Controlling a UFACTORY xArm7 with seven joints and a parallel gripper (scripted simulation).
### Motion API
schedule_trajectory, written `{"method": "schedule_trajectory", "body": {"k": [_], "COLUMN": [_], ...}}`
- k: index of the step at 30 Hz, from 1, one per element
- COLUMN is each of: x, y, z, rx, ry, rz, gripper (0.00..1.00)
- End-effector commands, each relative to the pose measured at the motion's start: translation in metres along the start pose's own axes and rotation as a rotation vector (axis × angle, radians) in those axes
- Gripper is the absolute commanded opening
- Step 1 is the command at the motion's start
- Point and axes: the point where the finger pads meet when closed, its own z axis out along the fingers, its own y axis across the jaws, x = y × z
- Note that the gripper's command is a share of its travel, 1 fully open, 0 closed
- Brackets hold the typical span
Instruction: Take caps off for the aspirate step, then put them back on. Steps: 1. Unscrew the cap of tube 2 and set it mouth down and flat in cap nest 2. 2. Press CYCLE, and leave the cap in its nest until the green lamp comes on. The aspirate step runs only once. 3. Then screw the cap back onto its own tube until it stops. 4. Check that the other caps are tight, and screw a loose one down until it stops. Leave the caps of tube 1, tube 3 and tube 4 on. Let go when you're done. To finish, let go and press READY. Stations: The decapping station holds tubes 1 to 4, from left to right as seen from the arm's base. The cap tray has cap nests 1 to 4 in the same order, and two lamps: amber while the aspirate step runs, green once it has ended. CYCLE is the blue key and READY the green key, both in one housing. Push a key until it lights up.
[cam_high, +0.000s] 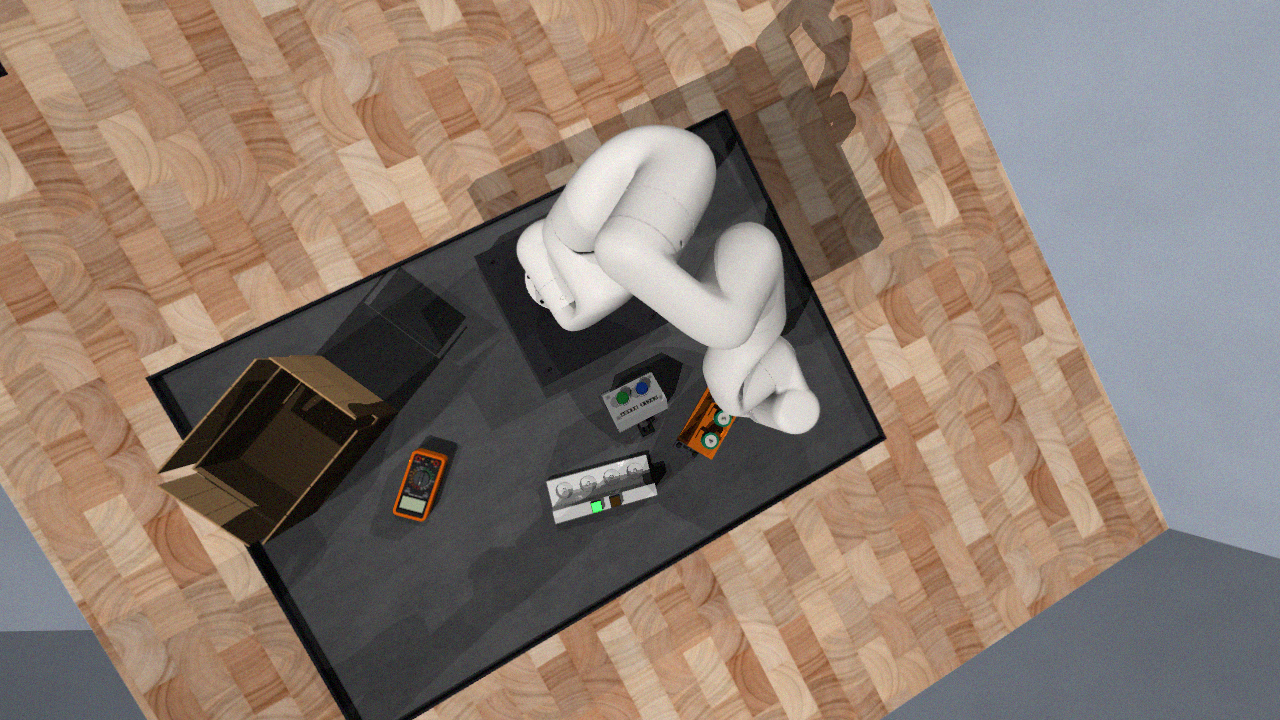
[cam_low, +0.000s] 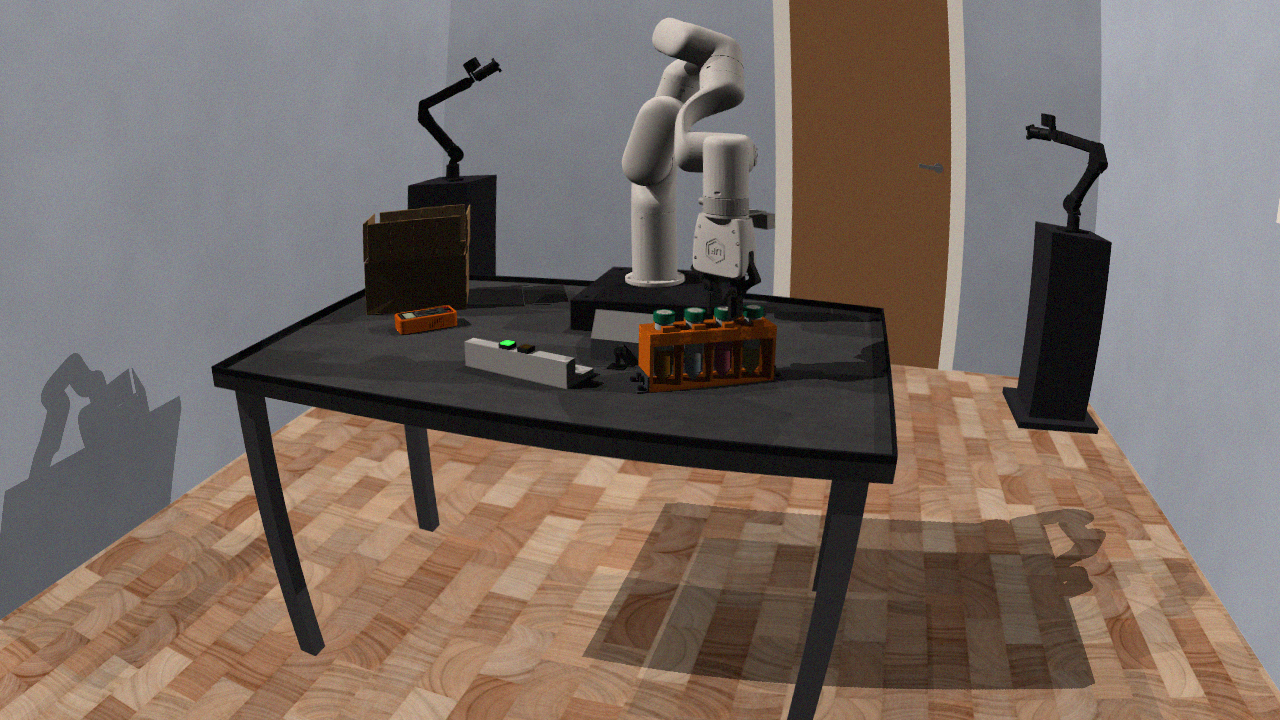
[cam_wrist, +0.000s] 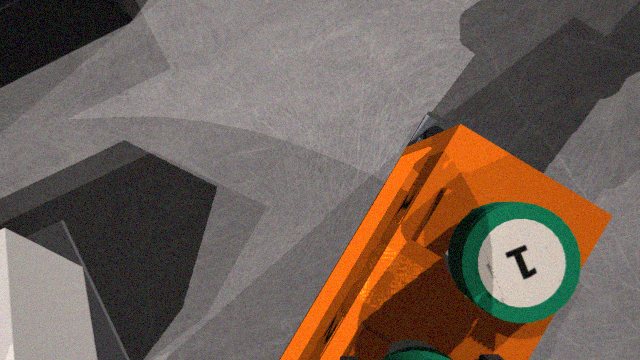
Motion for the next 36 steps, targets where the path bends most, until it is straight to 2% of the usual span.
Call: {"method": "schedule_trajectory", "body": {"k": [1, 4, 19, 21, 25, 32, 33, 36], "x": [-0.0004, -0.0004, -0.0005, -0.0005, -0.0005, -0.0005, -0.0005, -0.0005], "y": [0.0008, 0.0008, 0.0008, 0.0008, 0.0007, 0.0007, 0.0007, 0.0007], "z": [-0.0006, -0.0005, 0.0, 0.0, 0.0001, 0.0001, 0.0001, 0.0001], "rx": [0.001, 0.001, -0.002, -0.002, -0.003, -0.003, -0.003, -0.003], "ry": [-0.008, -0.008, -0.008, -0.008, -0.008, -0.008, -0.008, -0.008], "rz": [0.245, 0.295, 1.045, 1.045, 1.245, 1.253, 1.253, 1.253], "gripper": [0.0, 0.0, 0.0, 0.0, 0.0, 0.0, 0.46, 0.46]}}
